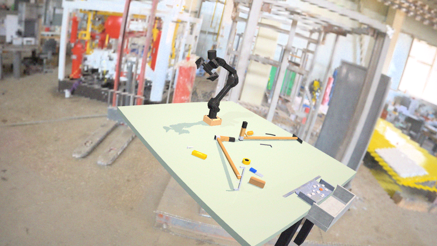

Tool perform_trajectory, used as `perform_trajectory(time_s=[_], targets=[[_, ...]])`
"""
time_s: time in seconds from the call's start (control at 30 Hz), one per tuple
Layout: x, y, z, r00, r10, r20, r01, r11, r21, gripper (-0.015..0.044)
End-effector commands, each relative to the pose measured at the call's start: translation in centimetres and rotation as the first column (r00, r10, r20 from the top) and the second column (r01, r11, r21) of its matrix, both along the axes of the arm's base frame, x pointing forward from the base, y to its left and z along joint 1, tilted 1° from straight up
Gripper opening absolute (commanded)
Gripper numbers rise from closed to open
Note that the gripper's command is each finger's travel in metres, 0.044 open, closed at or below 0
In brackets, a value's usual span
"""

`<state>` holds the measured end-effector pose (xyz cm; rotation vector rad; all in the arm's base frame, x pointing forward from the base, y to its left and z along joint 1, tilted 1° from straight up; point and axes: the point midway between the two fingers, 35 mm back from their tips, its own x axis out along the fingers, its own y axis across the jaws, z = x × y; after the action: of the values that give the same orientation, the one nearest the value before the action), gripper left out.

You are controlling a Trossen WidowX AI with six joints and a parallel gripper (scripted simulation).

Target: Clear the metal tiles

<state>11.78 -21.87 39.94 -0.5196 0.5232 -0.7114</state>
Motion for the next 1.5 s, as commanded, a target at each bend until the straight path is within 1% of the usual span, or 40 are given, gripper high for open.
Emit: perform_trajectory(time_s=[0.0, 0.73, 1.47], targets=[[0.5, 0.5, 0.0, 1.000, 0.005, 0.017, -0.005, 1.000, 0.010, 0.0440], [3.9, 3.7, -0.4, 0.989, 0.070, 0.131, -0.084, 0.992, 0.100, 0.0440], [6.4, 7.3, -0.7, 0.960, 0.123, 0.251, -0.174, 0.966, 0.191, 0.0440]])
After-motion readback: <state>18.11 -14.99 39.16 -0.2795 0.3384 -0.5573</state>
